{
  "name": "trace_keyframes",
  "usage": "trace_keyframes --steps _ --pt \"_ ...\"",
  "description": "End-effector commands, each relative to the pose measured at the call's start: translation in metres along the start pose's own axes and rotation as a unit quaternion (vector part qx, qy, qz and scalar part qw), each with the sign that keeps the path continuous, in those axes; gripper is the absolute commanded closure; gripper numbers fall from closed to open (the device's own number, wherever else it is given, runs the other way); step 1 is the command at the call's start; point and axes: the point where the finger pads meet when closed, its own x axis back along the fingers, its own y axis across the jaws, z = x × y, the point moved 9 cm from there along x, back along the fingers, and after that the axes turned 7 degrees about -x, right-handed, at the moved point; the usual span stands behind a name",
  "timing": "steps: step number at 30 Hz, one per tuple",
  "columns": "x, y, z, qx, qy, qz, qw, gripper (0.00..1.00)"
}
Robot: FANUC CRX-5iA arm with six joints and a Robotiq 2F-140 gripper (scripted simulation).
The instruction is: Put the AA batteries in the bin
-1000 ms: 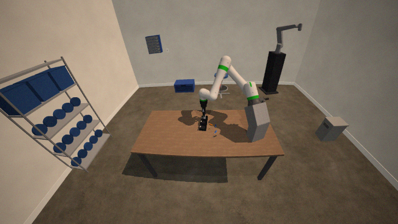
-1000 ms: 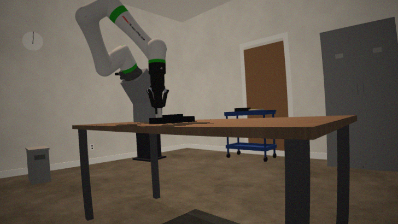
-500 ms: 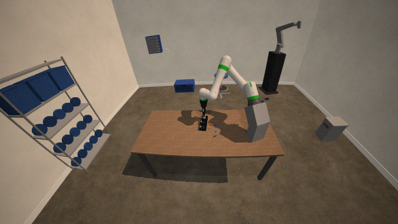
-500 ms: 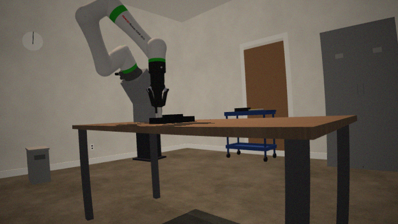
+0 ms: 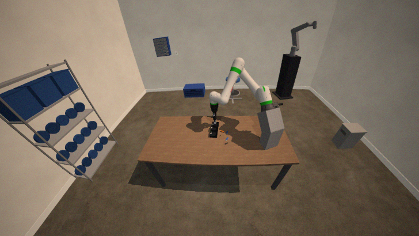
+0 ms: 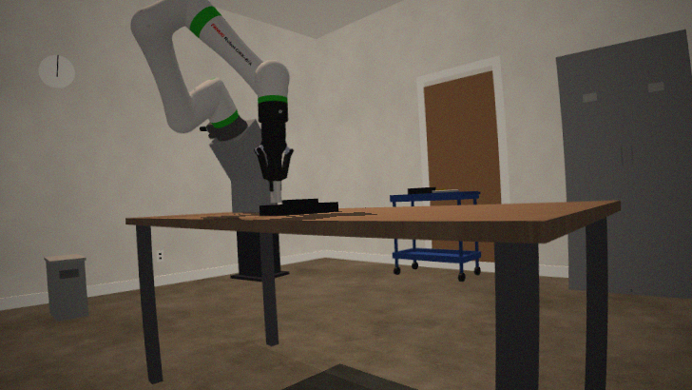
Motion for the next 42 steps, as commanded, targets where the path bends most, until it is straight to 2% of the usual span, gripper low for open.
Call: trace_keyframes --steps 1,4,12,15,19,21,34,38,42 --pt "0.004 0.0 0.0 0.0 0.0 0.0 1.0 0.95" --pt "0.006 0.0 0.0 0.0 0.0 0.0 1.0 0.95" --pt "0.037 0.0 0.0 0.0 0.0 0.0 1.0 0.95" --pt "0.037 0.0 0.0 0.0 0.0 0.0 1.0 0.95" --pt "0.037 -0.02 -0.005 0.0 0.0 0.0 1.0 0.95" --pt "0.037 -0.02 -0.005 0.0 0.0 0.0 1.0 0.95" --pt "0.037 -0.082 -0.02 0.0 0.0 0.0 1.0 0.95" --pt "0.037 -0.082 -0.02 0.0 0.0 0.0 1.0 0.95" --pt "0.026 -0.082 -0.02 0.0 0.0 0.0 1.0 0.95"
